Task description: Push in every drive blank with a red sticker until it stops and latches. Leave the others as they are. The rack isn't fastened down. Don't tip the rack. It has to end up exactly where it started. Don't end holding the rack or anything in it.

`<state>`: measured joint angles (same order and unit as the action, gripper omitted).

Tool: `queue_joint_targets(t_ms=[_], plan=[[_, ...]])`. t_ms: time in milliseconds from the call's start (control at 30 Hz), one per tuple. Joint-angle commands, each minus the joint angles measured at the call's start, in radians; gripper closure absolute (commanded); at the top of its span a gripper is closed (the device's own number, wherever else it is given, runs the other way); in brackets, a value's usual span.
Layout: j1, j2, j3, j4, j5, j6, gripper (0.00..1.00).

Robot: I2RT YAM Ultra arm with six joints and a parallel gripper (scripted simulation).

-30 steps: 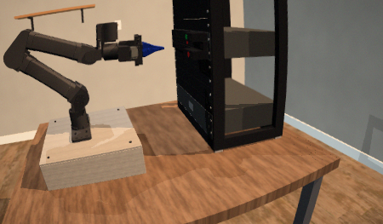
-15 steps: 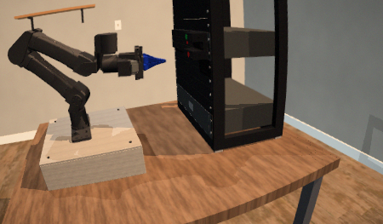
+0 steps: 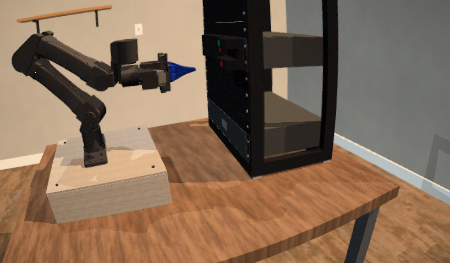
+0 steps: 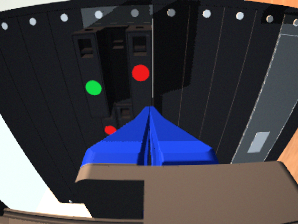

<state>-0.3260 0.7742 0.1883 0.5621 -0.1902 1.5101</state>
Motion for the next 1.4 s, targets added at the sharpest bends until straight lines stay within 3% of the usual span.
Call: queue_joint_targets(t_ms=[0,167,567,833,1367], plan=[[0.015,0.04,0.034,0.038,-0.01,-0.013,1.0],[0.024,0.095,0.047,0.078,0.011,-0.013,1.0],[0.067,0.393,0.156,0.265,0.053,-0.012,1.0],[0.069,0.438,0.175,0.295,0.058,-0.012,1.0],[0.072,0.419,0.178,0.269,0.059,-0.012,1.0]])
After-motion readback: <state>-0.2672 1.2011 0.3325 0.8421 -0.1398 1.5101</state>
